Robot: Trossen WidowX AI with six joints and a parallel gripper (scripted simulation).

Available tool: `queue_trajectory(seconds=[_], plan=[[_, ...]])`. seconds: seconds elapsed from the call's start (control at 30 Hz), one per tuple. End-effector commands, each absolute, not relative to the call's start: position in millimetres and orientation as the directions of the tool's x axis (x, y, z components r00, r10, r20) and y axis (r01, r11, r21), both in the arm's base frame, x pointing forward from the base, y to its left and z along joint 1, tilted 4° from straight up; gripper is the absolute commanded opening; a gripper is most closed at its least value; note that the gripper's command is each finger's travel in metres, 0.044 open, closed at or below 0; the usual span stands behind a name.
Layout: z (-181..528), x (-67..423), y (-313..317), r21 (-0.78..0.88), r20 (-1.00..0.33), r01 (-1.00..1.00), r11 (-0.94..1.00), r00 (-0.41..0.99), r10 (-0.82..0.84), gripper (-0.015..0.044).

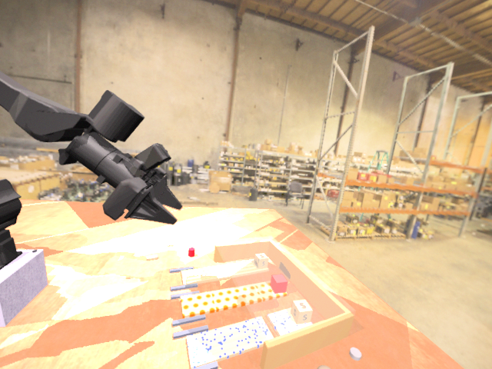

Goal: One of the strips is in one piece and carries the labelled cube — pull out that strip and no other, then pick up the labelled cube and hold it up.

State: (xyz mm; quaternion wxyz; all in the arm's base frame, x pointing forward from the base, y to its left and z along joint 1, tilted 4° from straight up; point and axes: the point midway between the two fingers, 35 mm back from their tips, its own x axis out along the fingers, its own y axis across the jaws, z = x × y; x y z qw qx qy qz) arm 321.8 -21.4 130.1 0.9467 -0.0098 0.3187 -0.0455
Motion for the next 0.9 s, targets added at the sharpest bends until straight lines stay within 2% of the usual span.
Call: queue_trajectory(seconds=[0.0, 0.2, 0.37, 0.6, 0.87], plan=[[121.8, 333.6, -15.4, -0.048, -0.680, 0.059, 0.997, 0.729, -0.076, 0.0295], [92.6, 359.1, 4.2, -0.050, -0.860, -0.013, 0.999, 0.510, -0.036, 0.0137], [62.9, 374.8, 20.9, -0.057, -0.949, -0.082, 0.995, 0.314, -0.028, 0.0006], [23.2, 381.2, 43.7, -0.038, -0.999, -0.140, 0.989, 0.018, -0.036, 0.0000], [17.7, 381.3, 45.7, -0.036, -0.999, -0.142, 0.989, -0.010, -0.038, 0.0000]])
